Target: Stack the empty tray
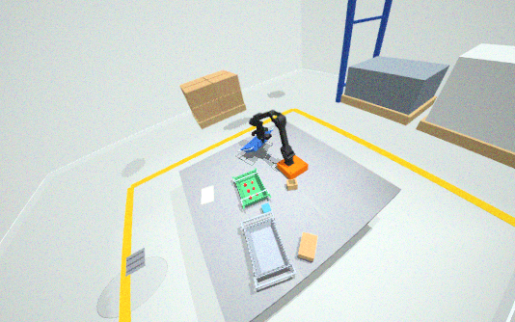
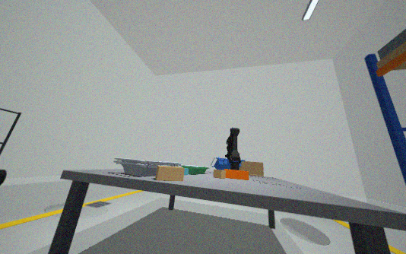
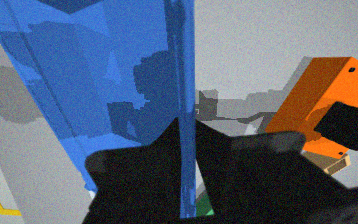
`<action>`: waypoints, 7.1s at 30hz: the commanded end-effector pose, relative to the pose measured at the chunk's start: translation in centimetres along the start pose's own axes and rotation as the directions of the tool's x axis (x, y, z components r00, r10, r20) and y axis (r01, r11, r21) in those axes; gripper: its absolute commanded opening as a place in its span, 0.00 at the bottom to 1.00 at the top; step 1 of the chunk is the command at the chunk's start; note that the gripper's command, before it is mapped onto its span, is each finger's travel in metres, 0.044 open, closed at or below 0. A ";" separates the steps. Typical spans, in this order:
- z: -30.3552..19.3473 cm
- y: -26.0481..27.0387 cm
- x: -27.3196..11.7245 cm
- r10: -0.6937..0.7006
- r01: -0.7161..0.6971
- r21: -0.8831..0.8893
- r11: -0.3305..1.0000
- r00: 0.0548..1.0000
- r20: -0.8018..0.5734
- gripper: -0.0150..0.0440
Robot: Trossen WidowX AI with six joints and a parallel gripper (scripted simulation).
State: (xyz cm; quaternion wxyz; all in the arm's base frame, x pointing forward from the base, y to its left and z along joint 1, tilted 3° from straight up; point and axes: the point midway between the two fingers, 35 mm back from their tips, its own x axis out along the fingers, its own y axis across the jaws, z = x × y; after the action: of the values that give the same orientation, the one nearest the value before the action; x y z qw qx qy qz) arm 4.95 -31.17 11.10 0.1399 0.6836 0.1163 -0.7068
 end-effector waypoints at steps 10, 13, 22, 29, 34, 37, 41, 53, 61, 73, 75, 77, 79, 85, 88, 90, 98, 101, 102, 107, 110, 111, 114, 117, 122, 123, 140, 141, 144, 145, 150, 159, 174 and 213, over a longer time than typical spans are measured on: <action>0.2 1.1 -6.4 0.026 -0.026 0.006 1.000 1.000 0.003 0.25; 0.2 1.1 -7.0 0.026 -0.026 0.006 1.000 1.000 0.003 0.25; 0.2 1.1 -7.0 0.026 -0.026 0.006 1.000 1.000 0.003 0.25; 0.2 1.1 -7.0 0.026 -0.026 0.006 1.000 1.000 0.003 0.25; 0.2 1.1 -7.0 0.026 -0.026 0.006 1.000 1.000 0.003 0.25; 0.2 1.1 -7.0 0.026 -0.026 0.006 1.000 1.000 0.003 0.25; 0.0 1.2 -7.0 0.026 -0.026 0.000 1.000 1.000 0.002 0.25; -4.6 1.7 -7.0 0.025 -0.026 -0.100 0.995 1.000 -0.005 0.25; -7.7 1.8 -7.0 0.024 -0.025 -0.168 0.986 1.000 -0.010 0.25; -12.3 1.2 -7.0 0.022 -0.025 -0.267 0.963 1.000 -0.016 0.25; -13.1 1.1 -7.0 0.022 -0.025 -0.283 0.959 1.000 -0.016 0.25; -13.8 0.9 -7.0 0.021 -0.025 -0.300 0.954 1.000 -0.017 0.25; -14.6 0.7 -7.0 0.021 -0.025 -0.316 0.949 1.000 -0.018 0.25; -16.8 0.1 -7.0 0.020 -0.026 -0.364 0.931 1.000 -0.020 0.25; -17.9 -0.3 -7.0 0.019 -0.026 -0.387 0.922 1.000 -0.021 0.25; -18.7 -0.6 -7.0 0.018 -0.026 -0.403 0.915 1.000 -0.022 0.25; -21.5 -1.9 -7.0 0.016 -0.026 -0.464 0.885 1.000 -0.024 0.25; -22.5 -2.5 -7.0 0.016 -0.026 -0.487 0.873 1.000 -0.025 0.25; -22.9 -2.7 -7.0 0.016 -0.026 -0.494 0.869 1.000 -0.025 0.25; -24.5 -3.7 -7.1 0.014 -0.026 -0.531 0.847 1.000 -0.026 0.25; -25.5 -4.4 -7.1 0.014 -0.026 -0.552 0.833 1.000 -0.026 0.25; -25.8 -4.6 -7.1 0.014 -0.026 -0.559 0.829 1.000 -0.026 0.25; -26.7 -5.3 -7.1 0.013 -0.026 -0.580 0.814 1.000 -0.027 0.25; -27.6 -6.1 -7.1 0.012 -0.026 -0.601 0.799 1.000 -0.027 0.25; -29.1 -7.4 -7.1 0.011 -0.026 -0.634 0.773 1.000 -0.028 0.25; -29.3 -7.6 -7.1 0.011 -0.026 -0.641 0.767 1.000 -0.028 0.25; -33.5 -12.8 -7.1 0.009 -0.027 -0.745 0.667 1.000 -0.028 0.25; -33.8 -13.1 -7.1 0.009 -0.027 -0.750 0.661 1.000 -0.028 0.25; -34.4 -14.1 -7.1 0.009 -0.027 -0.767 0.641 1.000 -0.028 0.25; -34.6 -14.4 -7.1 0.008 -0.027 -0.772 0.635 1.000 -0.028 0.25; -35.5 -16.1 -7.1 0.008 -0.027 -0.799 0.601 1.000 -0.028 0.25; -36.9 -19.4 -7.1 0.008 -0.027 -0.842 0.538 1.000 -0.027 0.25; -37.1 -19.9 -7.1 0.008 -0.027 -0.849 0.528 1.000 -0.027 0.25; -37.2 -20.0 -6.6 0.008 -0.027 -0.849 0.528 1.000 -0.027 0.25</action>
State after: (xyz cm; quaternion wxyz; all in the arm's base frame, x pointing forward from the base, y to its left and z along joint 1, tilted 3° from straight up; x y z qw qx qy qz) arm 32.44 0.99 15.84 0.4578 0.5331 0.4451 -0.5552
